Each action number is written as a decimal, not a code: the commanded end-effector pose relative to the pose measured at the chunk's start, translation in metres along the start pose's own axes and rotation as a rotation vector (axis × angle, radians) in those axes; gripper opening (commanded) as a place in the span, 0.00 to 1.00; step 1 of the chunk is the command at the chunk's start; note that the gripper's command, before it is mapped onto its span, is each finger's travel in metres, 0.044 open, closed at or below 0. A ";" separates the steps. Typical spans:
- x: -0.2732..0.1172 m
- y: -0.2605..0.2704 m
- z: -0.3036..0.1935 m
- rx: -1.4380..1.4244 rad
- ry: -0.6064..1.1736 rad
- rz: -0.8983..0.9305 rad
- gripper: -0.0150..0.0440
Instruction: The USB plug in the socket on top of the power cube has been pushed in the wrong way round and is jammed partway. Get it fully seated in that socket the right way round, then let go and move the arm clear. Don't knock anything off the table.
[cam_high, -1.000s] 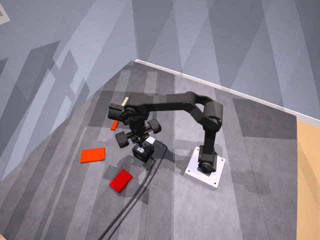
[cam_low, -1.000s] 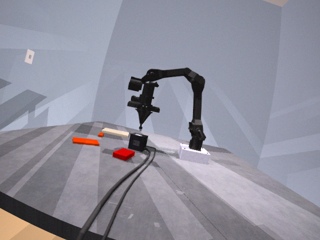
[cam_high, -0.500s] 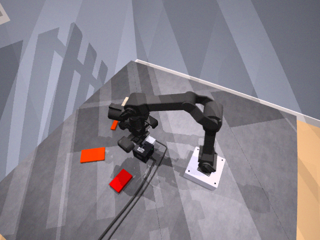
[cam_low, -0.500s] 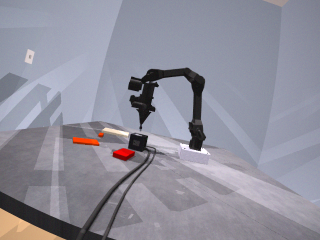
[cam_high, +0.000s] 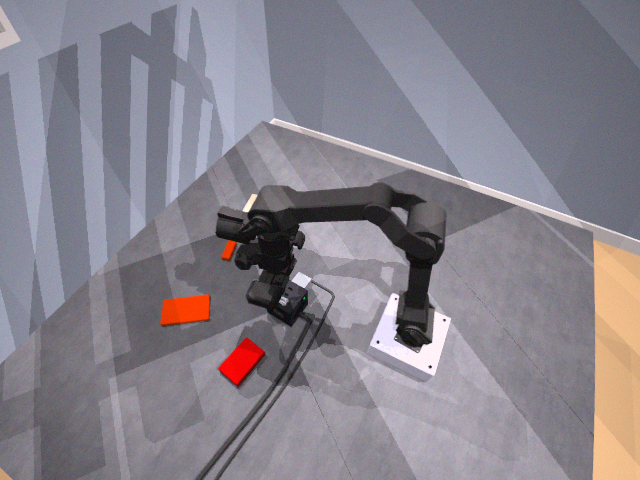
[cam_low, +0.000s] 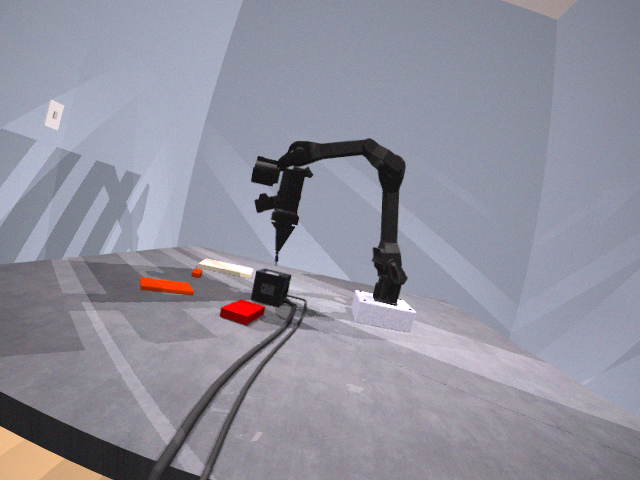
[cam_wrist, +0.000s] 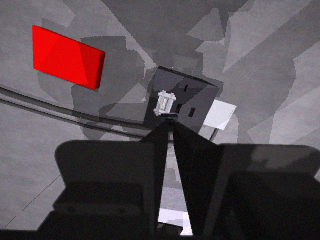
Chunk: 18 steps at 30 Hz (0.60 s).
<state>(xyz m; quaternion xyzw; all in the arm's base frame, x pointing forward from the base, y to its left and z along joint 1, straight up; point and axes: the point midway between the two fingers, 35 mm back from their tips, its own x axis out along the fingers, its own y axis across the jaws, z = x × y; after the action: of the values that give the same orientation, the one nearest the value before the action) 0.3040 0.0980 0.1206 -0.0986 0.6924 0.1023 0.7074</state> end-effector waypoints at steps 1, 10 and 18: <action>0.000 0.000 0.000 -0.113 0.001 0.000 0.25; 0.000 0.000 0.000 -0.348 0.001 0.001 0.25; 0.000 0.000 0.000 -0.558 0.001 0.001 0.25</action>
<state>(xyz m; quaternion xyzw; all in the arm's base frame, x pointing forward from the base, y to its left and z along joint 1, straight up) 0.3039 0.0980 0.1205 -0.2610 0.6494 0.2612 0.6648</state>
